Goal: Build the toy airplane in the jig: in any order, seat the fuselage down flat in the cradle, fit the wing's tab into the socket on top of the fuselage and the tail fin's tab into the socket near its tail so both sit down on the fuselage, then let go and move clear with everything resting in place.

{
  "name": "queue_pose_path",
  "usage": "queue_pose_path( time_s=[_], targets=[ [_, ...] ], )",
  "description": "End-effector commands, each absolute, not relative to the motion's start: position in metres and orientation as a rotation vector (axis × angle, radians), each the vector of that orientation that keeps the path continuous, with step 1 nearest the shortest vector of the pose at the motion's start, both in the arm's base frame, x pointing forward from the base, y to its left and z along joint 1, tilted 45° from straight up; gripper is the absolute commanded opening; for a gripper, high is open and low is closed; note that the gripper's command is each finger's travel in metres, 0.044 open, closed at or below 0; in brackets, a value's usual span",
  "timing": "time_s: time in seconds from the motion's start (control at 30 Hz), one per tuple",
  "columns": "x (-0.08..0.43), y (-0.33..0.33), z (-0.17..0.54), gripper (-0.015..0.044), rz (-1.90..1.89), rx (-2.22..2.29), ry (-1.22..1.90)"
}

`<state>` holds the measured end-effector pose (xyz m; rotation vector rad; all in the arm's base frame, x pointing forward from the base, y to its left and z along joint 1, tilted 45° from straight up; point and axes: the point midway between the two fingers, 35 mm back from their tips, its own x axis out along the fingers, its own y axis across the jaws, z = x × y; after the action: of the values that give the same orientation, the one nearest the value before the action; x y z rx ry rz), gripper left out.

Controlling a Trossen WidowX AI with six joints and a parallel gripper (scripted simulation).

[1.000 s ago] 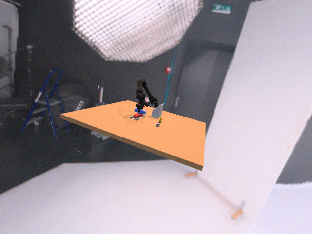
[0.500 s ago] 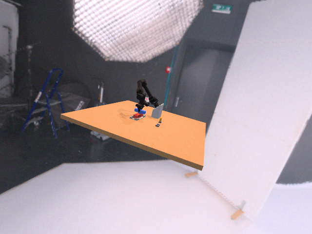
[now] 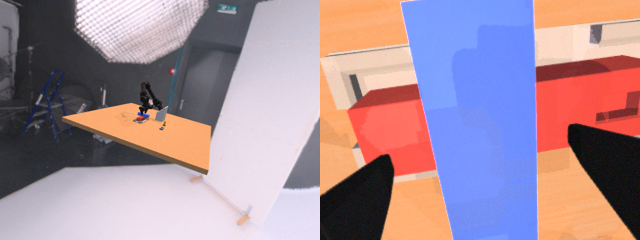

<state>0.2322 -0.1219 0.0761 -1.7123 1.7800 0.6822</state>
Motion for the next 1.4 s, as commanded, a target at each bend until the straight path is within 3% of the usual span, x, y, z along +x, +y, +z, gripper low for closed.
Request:
queue_pose_path(
  time_s=[0.0,0.17,0.37,0.9,1.37],
  targets=[
    [0.236,-0.108,0.088,0.044,0.685,-1.711,1.774],
    [0.234,-0.063,0.133,0.044,0.684,-1.715,1.779],
    [0.238,-0.061,0.134,0.044,0.668,-1.706,1.781],
    [0.24,-0.063,0.133,0.044,-0.554,-0.683,1.532],
    [0.244,-0.054,0.125,0.044,-0.556,-0.668,1.524]
  ],
)
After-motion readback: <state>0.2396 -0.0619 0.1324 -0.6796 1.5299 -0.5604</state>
